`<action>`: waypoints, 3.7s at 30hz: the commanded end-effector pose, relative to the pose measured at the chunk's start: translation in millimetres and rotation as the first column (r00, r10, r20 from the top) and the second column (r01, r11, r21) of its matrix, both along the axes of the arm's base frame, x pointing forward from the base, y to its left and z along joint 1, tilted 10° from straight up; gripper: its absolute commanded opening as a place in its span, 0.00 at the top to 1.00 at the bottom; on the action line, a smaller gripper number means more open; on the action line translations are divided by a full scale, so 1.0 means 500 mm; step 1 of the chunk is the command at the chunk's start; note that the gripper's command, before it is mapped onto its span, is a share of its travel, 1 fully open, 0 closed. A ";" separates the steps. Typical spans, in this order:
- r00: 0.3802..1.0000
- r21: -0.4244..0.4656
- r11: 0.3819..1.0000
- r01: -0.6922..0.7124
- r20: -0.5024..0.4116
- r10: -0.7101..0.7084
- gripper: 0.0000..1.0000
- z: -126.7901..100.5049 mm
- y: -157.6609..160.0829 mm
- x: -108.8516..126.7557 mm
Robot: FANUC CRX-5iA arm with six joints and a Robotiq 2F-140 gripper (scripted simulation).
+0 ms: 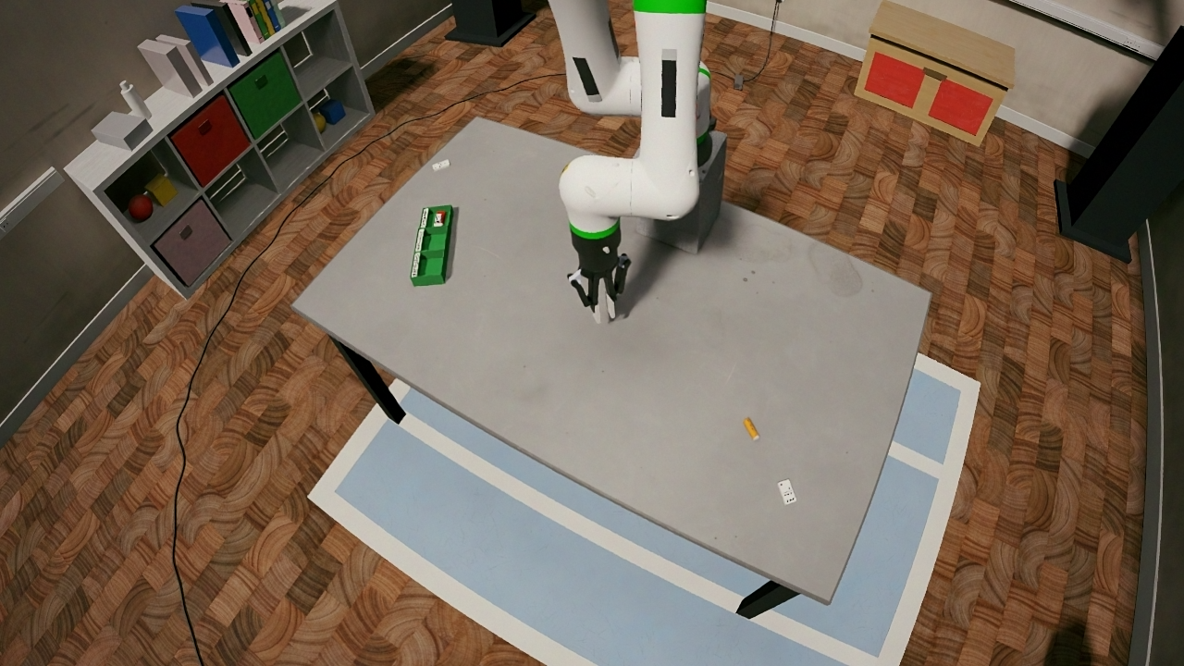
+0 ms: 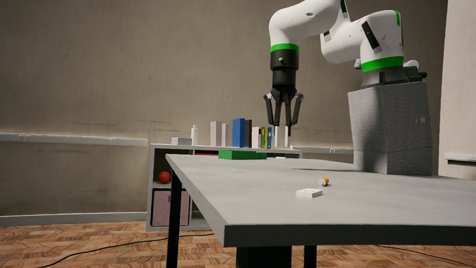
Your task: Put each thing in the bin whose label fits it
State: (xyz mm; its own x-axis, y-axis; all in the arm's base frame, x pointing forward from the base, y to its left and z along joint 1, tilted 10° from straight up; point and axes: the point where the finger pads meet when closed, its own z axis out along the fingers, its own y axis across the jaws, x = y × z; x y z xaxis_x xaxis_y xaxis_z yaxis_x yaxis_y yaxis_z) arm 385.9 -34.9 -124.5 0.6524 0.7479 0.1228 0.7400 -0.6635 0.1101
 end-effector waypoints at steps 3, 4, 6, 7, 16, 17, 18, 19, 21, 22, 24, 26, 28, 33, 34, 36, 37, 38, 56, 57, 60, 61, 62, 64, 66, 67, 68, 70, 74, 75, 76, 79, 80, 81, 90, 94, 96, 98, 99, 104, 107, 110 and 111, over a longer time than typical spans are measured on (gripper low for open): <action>1.000 -0.027 1.000 0.010 0.003 -0.010 0.74 0.003 0.078 0.019; 1.000 -0.027 1.000 0.010 0.003 -0.010 0.74 0.004 0.095 0.023; 1.000 -0.027 1.000 0.010 0.003 -0.010 0.74 0.006 0.127 0.031; 1.000 -0.027 1.000 0.010 0.003 -0.010 0.74 0.006 0.143 0.035; 1.000 -0.027 1.000 0.010 0.003 -0.010 0.74 0.013 0.289 0.071; 1.000 -0.027 1.000 0.010 0.003 -0.010 0.74 0.013 0.289 0.071; 1.000 -0.027 1.000 0.010 0.003 -0.010 0.74 0.013 0.289 0.071; 1.000 -0.027 1.000 0.010 0.003 -0.010 0.74 0.014 0.305 0.075; 1.000 -0.027 1.000 0.010 0.003 -0.010 0.74 0.016 0.337 0.083; 1.000 -0.027 1.000 0.010 0.003 -0.010 0.74 0.017 0.353 0.087; 1.000 -0.027 1.000 0.010 0.003 -0.010 0.74 0.018 0.386 0.095; 1.000 -0.027 1.000 0.010 0.003 -0.010 0.74 0.020 0.418 0.103; 1.000 -0.027 1.000 0.010 0.003 -0.010 0.74 0.021 0.450 0.111; 1.000 -0.027 1.000 0.010 0.003 -0.010 0.74 0.025 0.531 0.131; 1.000 -0.027 1.000 0.010 0.003 -0.010 0.74 0.025 0.531 0.131; 1.000 -0.027 1.000 0.010 0.003 -0.010 0.74 0.026 0.547 0.135; 1.000 -0.027 1.000 0.010 0.003 -0.010 0.74 0.027 0.563 0.139; 1.000 -0.027 1.000 0.010 0.003 -0.010 0.74 0.027 0.579 0.143; 1.000 -0.027 1.000 0.010 0.003 -0.010 0.74 0.038 0.787 0.195; 1.000 -0.027 1.000 0.010 0.003 -0.010 0.74 0.038 0.787 0.195; 1.000 -0.027 1.000 0.010 0.003 -0.010 0.74 0.037 0.785 0.195; 1.000 -0.027 1.000 0.010 0.003 -0.010 0.74 0.037 0.785 0.195; 1.000 -0.027 1.000 0.010 0.003 -0.010 0.74 0.037 0.784 0.195; 1.000 -0.027 1.000 0.010 0.003 -0.010 0.74 0.037 0.784 0.194; 1.000 -0.027 1.000 0.010 0.003 -0.010 0.74 0.037 0.783 0.194; 1.000 -0.027 1.000 0.010 0.003 -0.010 0.74 0.037 0.783 0.194; 1.000 -0.027 1.000 0.010 0.003 -0.010 0.74 0.037 0.783 0.194; 1.000 -0.027 1.000 0.010 0.003 -0.010 0.74 0.037 0.783 0.194; 1.000 -0.027 1.000 0.010 0.003 -0.010 0.74 0.037 0.782 0.194; 1.000 -0.027 1.000 0.010 0.003 -0.010 0.74 0.037 0.782 0.194; 1.000 -0.027 1.000 0.010 0.003 -0.010 0.74 0.037 0.782 0.194; 1.000 -0.027 1.000 0.010 0.003 -0.010 0.74 0.037 0.782 0.194; 1.000 -0.027 1.000 0.010 0.003 -0.010 0.74 0.037 0.782 0.194; 1.000 -0.027 1.000 0.010 0.003 -0.010 0.74 0.037 0.782 0.194; 1.000 -0.027 1.000 0.010 0.003 -0.010 0.74 0.006 0.781 0.199; 1.000 -0.027 1.000 0.010 0.003 -0.010 0.74 -0.026 0.781 0.204; 1.000 -0.027 1.000 0.010 0.003 -0.010 0.74 -0.042 0.781 0.207; 1.000 -0.027 1.000 0.010 0.003 -0.010 0.74 -0.057 0.781 0.210; 1.000 -0.027 1.000 0.010 0.003 -0.010 0.74 -0.065 0.781 0.211; 1.000 -0.027 1.000 0.010 0.003 -0.010 0.74 -0.085 0.781 0.215; 1.000 -0.027 1.000 0.010 0.003 -0.010 0.74 -0.091 0.781 0.215; 1.000 -0.027 1.000 0.010 0.003 -0.010 0.74 -0.099 0.780 0.217; 1.000 -0.027 1.000 0.010 0.003 -0.010 0.74 -0.101 0.780 0.217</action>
